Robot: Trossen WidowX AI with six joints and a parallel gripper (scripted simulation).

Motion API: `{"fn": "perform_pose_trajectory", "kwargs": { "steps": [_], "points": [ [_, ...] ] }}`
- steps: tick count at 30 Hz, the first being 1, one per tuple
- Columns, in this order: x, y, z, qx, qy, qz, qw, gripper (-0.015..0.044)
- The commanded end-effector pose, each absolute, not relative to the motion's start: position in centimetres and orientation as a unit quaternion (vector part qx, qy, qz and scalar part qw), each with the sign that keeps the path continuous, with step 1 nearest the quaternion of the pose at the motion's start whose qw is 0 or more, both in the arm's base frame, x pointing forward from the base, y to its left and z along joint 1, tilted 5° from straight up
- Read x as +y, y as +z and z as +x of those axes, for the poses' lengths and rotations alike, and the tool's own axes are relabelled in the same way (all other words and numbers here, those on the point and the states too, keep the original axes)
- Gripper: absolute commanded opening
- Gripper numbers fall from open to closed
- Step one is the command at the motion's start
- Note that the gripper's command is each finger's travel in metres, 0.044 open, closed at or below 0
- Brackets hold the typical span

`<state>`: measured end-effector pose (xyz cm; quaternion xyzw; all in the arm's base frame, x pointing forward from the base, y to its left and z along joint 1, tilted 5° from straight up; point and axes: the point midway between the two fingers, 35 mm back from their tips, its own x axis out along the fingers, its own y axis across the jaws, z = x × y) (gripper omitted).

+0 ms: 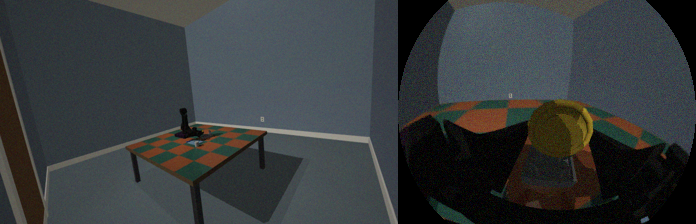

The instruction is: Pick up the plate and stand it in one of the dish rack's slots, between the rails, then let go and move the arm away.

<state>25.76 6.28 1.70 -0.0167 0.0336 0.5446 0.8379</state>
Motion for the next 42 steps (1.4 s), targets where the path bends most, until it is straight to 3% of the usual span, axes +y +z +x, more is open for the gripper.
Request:
{"fn": "perform_pose_trajectory", "kwargs": {
  "steps": [1,32,42],
  "points": [
    [6.6,1.3,25.7,0.036,0.545,-0.014,0.837,0.0],
    [7.0,-1.1,25.4,0.038,0.544,-0.011,0.838,0.0],
    [6.9,-1.1,25.4,0.037,0.544,-0.012,0.838,0.0263]
  ]
}}
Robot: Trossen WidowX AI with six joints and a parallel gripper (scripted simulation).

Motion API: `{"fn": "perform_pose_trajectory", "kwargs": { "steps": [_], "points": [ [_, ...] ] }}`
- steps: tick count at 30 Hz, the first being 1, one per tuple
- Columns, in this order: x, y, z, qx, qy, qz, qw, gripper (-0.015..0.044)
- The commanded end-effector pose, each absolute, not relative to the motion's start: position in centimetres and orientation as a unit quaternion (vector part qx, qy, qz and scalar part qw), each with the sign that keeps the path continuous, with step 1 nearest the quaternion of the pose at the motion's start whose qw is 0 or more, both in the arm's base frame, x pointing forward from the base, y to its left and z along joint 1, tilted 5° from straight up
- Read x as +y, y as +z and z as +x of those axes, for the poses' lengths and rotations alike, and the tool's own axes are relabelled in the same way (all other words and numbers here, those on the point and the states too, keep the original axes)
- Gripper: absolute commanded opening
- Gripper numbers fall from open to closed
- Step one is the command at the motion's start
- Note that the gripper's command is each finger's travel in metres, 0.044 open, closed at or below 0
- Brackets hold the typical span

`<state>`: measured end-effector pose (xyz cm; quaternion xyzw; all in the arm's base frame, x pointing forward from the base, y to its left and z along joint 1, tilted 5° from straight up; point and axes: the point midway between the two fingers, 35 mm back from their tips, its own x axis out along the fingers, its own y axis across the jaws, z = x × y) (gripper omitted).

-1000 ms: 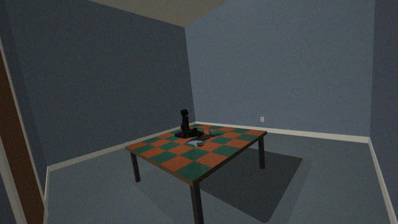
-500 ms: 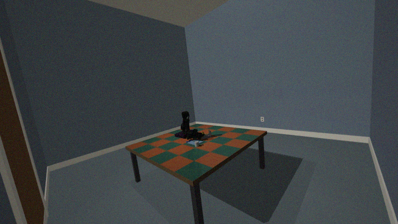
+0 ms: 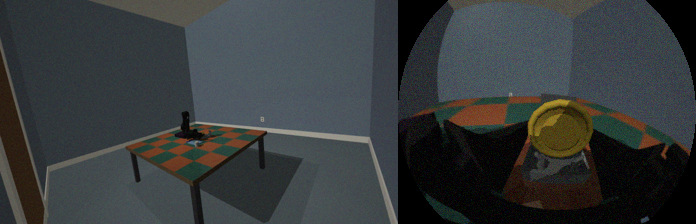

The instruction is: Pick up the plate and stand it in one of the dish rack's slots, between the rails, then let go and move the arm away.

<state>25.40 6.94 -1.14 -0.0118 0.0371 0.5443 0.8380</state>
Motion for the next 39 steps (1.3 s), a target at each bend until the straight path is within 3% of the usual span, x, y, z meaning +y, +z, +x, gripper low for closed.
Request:
{"fn": "perform_pose_trajectory", "kwargs": {
  "steps": [1,6,15,30,39],
  "points": [
    [6.9,-1.1,25.4,0.037,0.544,-0.012,0.838,0.0289],
    [6.9,-1.1,25.4,0.037,0.544,-0.012,0.838,0.04],
    [6.9,-0.7,25.6,0.037,0.545,-0.012,0.838,0.04],
    [7.2,10.2,27.1,0.032,0.552,-0.018,0.833,0.04],
    [6.9,10.5,28.4,0.066,0.534,-0.006,0.843,0.04]
  ]
}}
